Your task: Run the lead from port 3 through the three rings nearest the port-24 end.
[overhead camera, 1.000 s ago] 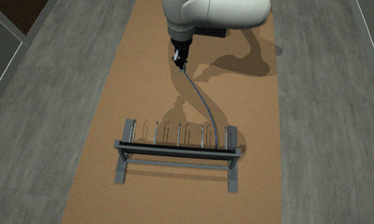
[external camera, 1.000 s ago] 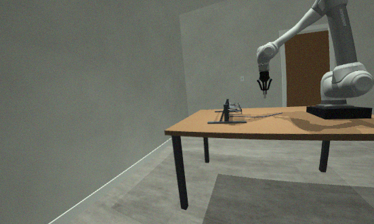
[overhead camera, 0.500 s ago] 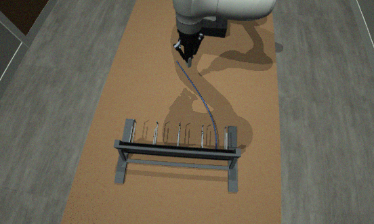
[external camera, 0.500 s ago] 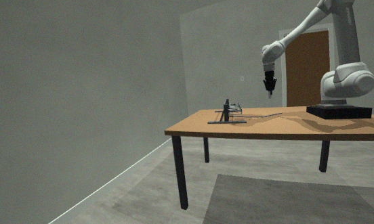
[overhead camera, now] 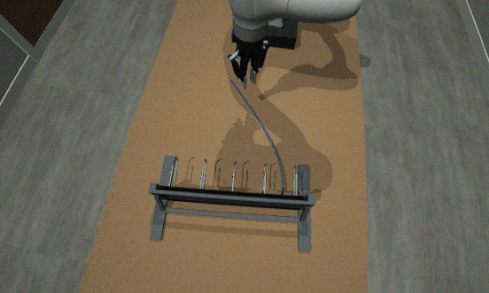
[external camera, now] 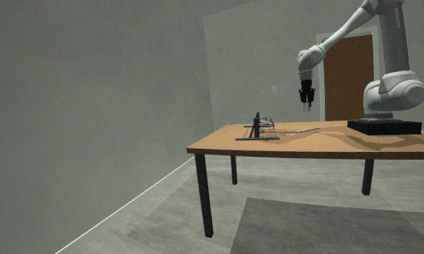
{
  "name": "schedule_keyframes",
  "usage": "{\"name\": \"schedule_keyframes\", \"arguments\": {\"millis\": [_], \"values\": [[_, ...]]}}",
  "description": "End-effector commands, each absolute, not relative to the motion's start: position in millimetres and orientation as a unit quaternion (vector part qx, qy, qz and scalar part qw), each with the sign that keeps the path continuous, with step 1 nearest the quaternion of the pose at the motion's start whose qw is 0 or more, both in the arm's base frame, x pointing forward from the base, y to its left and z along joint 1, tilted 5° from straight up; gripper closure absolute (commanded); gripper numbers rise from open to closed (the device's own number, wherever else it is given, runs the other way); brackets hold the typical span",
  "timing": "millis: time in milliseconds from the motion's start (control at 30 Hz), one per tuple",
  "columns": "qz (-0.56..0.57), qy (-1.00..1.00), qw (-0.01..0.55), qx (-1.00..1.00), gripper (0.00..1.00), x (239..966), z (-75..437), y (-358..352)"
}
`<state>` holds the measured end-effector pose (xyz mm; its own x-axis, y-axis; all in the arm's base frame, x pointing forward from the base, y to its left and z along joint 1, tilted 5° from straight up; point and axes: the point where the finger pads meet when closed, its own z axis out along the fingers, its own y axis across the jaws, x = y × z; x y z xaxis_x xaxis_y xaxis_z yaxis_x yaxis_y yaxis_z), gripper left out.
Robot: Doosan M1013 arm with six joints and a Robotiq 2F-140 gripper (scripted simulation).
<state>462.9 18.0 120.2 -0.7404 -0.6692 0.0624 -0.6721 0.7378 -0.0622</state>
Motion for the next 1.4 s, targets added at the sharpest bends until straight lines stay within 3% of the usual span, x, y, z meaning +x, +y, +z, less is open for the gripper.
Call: {"name": "schedule_keyframes", "arguments": {"millis": [0, 867, 1367], "values": [[0.038, -0.932, 0.018, 0.360, 0.80, 459.4, 118.5, 21.2], [0.038, -0.932, 0.018, 0.360, 0.80, 459.4, 117.0, 21.1], [0.038, -0.932, 0.018, 0.360, 0.80, 459.3, 87.9, 18.7]]}}
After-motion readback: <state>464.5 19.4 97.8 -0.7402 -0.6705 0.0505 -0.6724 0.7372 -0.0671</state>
